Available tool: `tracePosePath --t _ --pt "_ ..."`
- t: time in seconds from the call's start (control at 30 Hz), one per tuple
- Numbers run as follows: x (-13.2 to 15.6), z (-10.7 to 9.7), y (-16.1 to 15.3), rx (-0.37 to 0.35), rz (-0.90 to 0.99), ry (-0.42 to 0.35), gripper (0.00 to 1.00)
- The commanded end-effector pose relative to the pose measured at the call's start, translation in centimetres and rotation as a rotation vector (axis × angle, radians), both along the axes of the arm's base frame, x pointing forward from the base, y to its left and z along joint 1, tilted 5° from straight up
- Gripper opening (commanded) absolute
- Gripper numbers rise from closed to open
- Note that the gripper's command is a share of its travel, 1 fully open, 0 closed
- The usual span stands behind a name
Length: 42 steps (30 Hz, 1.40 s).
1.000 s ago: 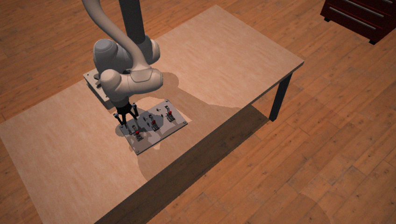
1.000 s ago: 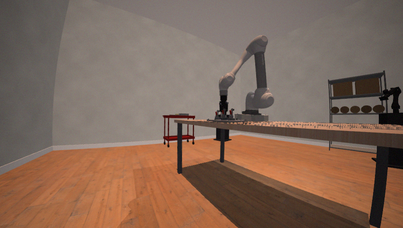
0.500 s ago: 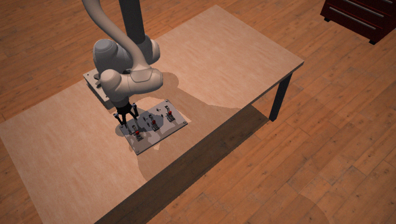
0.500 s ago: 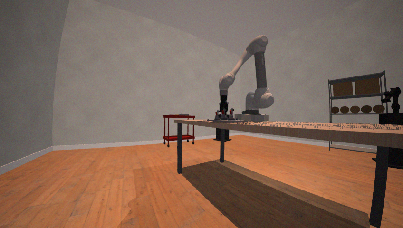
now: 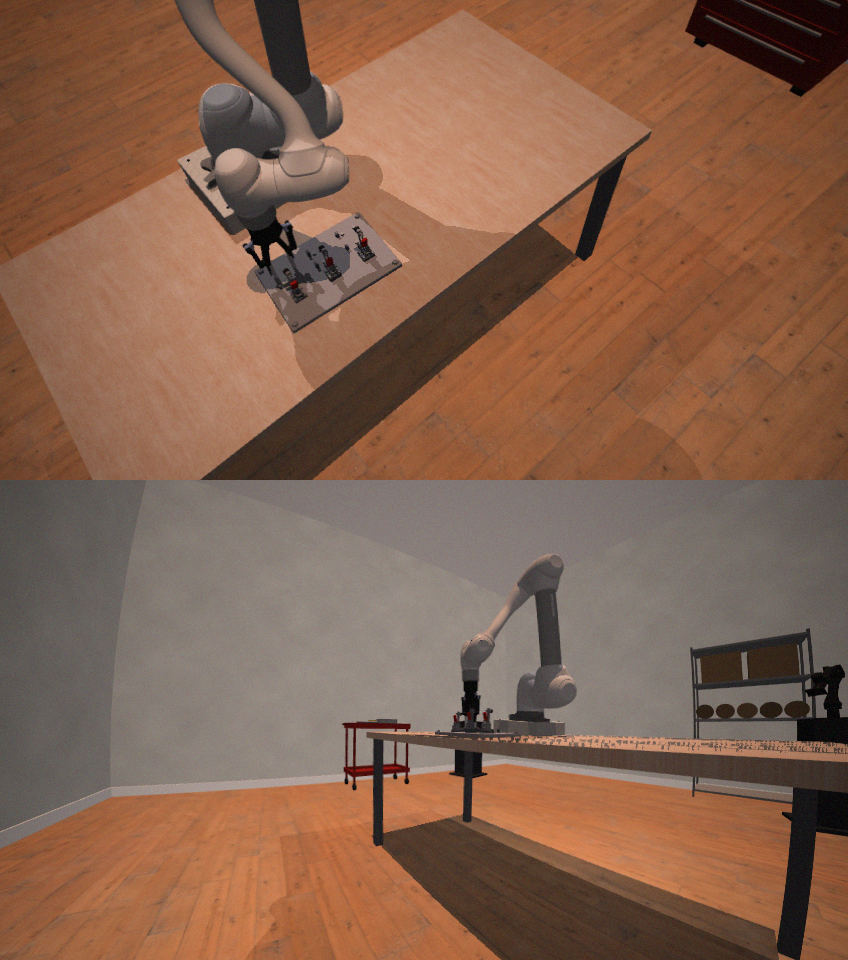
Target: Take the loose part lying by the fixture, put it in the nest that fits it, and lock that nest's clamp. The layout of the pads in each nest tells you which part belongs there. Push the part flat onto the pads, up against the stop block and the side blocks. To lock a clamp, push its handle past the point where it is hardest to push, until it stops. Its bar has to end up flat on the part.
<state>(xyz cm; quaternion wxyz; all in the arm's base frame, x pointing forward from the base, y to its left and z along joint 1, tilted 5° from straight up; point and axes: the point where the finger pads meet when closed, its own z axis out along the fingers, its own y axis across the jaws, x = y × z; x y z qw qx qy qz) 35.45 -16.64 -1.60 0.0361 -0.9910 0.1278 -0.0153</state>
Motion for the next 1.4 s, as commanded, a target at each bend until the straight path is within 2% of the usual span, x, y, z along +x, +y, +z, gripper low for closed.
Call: tracePosePath --t 0.0,1.37 --pt "0.01 -0.01 0.0 0.0 0.0 0.0 0.1" --pt "0.15 -0.54 -0.17 0.0 0.0 0.0 0.1"
